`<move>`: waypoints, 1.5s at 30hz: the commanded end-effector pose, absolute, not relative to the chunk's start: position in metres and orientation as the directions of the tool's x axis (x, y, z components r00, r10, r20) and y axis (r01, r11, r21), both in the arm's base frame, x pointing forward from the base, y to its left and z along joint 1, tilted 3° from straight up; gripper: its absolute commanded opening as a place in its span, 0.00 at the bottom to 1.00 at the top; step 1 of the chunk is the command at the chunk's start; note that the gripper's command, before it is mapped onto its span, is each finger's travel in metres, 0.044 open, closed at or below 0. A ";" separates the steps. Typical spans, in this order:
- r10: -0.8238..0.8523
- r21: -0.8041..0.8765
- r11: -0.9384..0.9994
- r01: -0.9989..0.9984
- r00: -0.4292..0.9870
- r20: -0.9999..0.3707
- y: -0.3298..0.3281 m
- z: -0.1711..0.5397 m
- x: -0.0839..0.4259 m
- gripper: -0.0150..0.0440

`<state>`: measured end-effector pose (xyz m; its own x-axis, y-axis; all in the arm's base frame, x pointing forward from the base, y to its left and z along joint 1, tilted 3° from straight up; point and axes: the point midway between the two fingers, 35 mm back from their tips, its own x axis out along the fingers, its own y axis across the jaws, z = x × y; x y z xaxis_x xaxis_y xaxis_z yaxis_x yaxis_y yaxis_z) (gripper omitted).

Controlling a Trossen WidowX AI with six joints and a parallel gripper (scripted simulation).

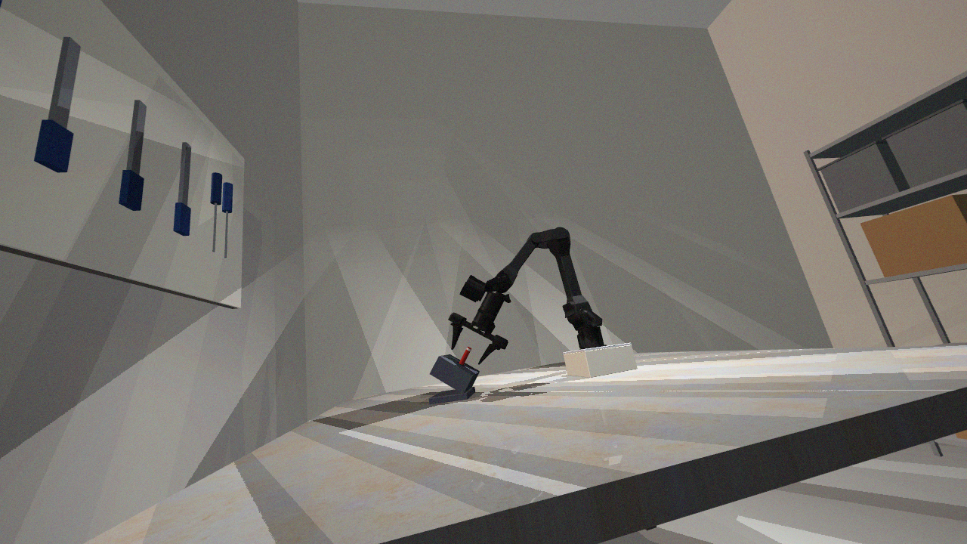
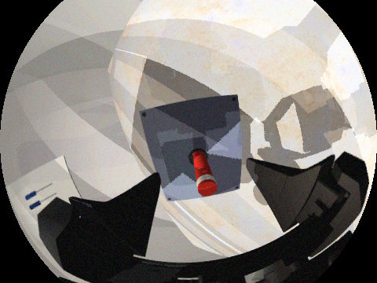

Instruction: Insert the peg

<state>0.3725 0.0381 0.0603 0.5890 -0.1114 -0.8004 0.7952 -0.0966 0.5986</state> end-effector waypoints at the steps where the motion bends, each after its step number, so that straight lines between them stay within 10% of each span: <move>1: -0.112 0.609 -0.100 0.787 0.599 -0.793 0.039 0.069 0.371 1.00; 45: -0.108 0.604 -0.097 0.791 0.595 -0.796 0.049 0.117 0.333 1.00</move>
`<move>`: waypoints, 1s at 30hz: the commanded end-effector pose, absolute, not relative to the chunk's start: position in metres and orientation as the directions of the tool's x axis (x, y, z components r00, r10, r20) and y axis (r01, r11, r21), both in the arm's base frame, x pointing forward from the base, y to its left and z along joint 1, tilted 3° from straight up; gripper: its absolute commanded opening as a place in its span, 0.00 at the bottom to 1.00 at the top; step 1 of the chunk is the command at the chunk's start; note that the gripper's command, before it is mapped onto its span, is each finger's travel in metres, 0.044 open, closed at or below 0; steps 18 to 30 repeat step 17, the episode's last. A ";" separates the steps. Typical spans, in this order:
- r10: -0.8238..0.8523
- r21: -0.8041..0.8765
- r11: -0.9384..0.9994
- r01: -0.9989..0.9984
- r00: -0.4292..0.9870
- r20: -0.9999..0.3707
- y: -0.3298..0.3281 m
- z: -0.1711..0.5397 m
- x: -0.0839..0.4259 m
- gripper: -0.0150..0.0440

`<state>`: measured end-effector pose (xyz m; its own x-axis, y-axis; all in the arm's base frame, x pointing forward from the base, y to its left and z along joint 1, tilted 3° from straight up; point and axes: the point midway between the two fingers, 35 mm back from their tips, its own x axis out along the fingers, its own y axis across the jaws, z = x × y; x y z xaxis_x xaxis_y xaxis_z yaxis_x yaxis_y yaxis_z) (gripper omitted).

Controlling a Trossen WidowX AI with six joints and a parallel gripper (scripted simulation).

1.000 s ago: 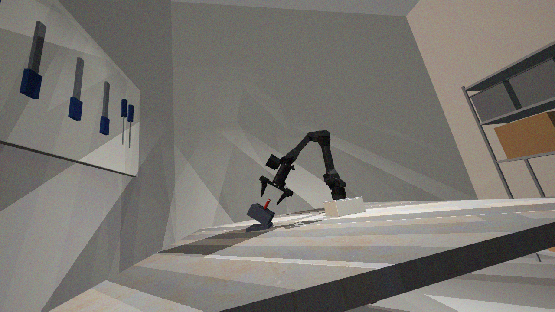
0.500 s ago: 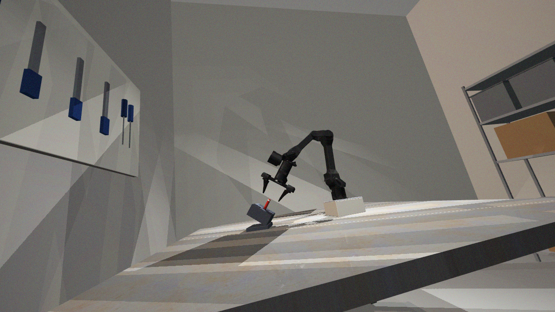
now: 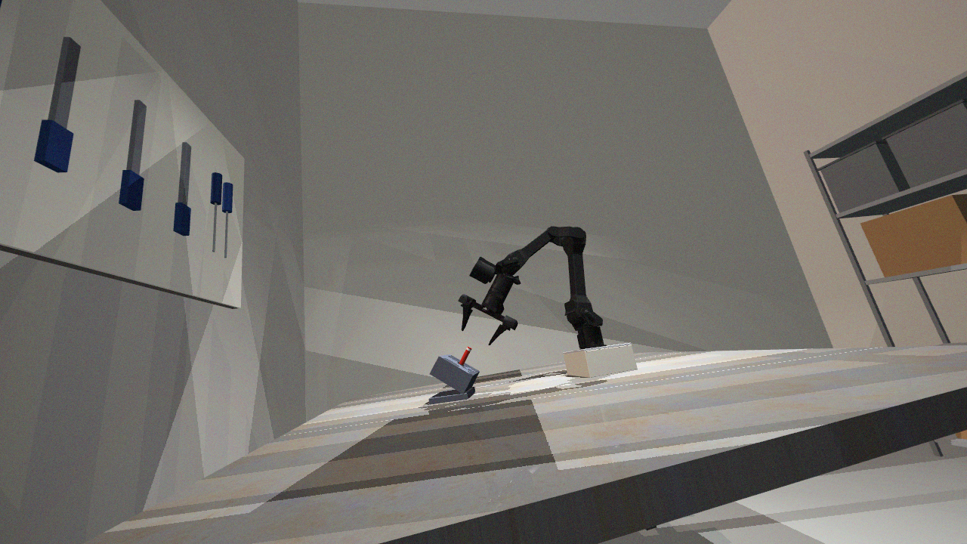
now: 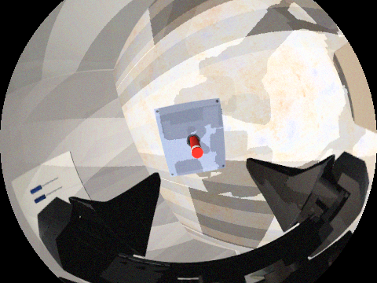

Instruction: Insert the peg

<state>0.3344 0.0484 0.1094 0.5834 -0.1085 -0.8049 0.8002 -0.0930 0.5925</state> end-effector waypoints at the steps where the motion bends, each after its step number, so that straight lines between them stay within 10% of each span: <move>1: -0.108 0.604 -0.097 0.791 0.595 -0.796 0.049 0.118 0.332 1.00; 30: -0.107 0.603 -0.096 0.792 0.594 -0.797 0.052 0.130 0.317 1.00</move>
